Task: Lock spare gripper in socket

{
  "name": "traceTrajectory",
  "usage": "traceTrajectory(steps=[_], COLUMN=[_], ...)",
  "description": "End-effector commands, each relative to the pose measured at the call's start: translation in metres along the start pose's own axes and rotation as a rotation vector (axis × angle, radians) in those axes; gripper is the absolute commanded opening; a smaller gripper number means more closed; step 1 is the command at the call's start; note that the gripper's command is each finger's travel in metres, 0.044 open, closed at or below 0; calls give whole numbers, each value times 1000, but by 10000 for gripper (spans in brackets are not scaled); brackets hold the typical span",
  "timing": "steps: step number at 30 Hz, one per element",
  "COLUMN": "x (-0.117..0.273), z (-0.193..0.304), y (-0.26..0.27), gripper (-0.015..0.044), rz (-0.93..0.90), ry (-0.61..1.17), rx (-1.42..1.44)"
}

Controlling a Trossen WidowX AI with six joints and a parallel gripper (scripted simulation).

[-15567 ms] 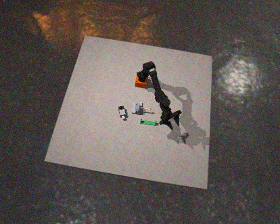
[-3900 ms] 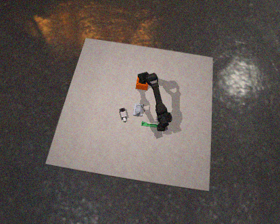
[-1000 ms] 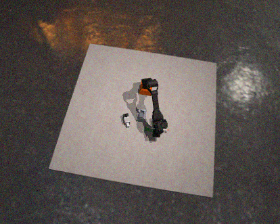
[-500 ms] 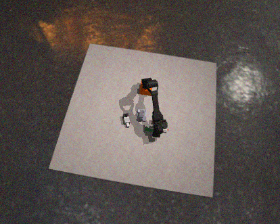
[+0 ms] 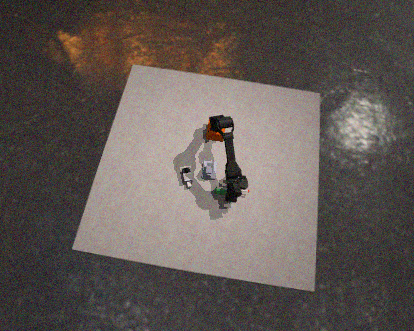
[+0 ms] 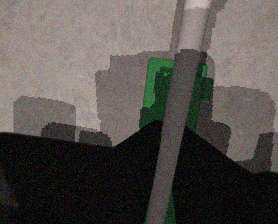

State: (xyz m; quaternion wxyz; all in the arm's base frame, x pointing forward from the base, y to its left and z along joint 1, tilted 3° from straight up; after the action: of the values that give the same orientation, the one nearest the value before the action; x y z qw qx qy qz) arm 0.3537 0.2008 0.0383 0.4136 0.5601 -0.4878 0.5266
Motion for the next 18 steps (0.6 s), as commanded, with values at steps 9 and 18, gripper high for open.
traceTrajectory(steps=[9,18], x=[13,19], z=[-2,12], y=[0,-1], gripper=[0,0], rz=[1,1], ry=[0,1], rx=[2,5])
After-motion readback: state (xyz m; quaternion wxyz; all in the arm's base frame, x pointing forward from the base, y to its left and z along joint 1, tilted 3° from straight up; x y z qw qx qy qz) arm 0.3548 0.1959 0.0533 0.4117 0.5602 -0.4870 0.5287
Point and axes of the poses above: the point midway between the two fingers, 35 mm back from their tips, its own x axis back along the fingers, its own y axis across the jaws, z = x × y, the point moved 4 cm from there along x, back along the fingers, and after that the axes turned 1 degree about x, right-handed, at the moved point
